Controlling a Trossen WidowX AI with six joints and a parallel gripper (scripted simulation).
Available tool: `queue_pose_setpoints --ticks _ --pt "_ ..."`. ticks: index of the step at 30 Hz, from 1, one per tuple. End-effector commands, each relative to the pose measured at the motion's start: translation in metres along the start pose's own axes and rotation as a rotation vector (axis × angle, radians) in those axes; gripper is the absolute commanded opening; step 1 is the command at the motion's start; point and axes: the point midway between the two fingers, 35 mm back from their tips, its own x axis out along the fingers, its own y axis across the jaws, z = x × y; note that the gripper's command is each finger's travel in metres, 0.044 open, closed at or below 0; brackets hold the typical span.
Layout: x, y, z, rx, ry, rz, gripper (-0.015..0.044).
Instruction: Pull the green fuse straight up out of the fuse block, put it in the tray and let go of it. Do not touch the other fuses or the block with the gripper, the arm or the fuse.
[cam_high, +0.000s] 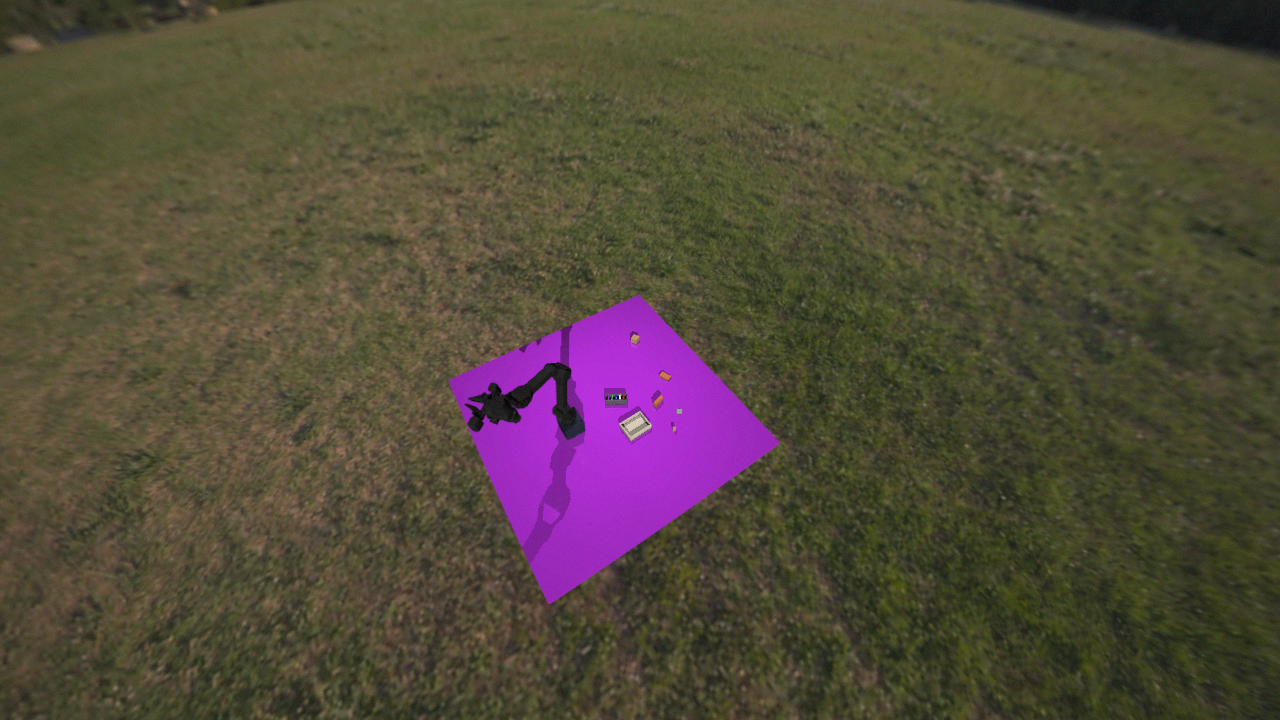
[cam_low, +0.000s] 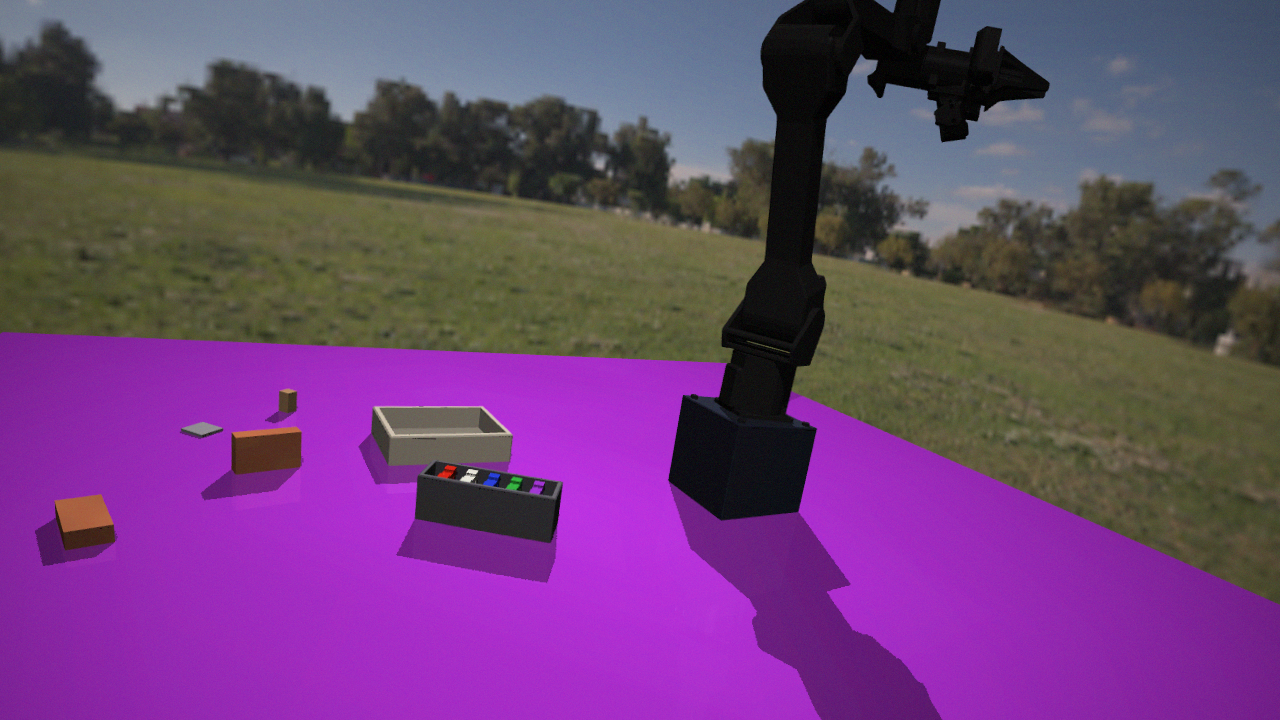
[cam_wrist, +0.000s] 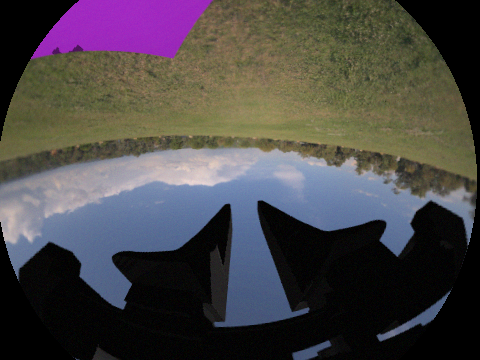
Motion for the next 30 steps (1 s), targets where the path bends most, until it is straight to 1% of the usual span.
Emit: queue_pose_setpoints --ticks 1,3,5,8,12,20,24,28,30 --pt "-0.001 -0.001 0.0 0.001 0.0 -0.005 0.0081" --pt "-0.006 -0.009 0.002 0.01 -0.004 -0.047 0.0074" --pt "-0.019 -0.025 0.007 0.027 -0.012 -0.129 0.0074" --pt "-0.048 -0.056 0.016 0.061 -0.037 -0.296 0.0074" --pt "-0.081 -0.084 0.033 0.081 -0.08 -0.451 0.0074" --pt "-0.179 -0.13 0.087 0.098 -0.234 -0.796 0.0074" --pt "-0.239 -0.136 0.114 0.088 -0.334 -0.987 0.0074" --pt "-0.278 -0.133 0.133 0.072 -0.405 -1.099 0.0074" --pt "-0.306 -0.13 0.146 0.057 -0.454 -1.168 0.0074"
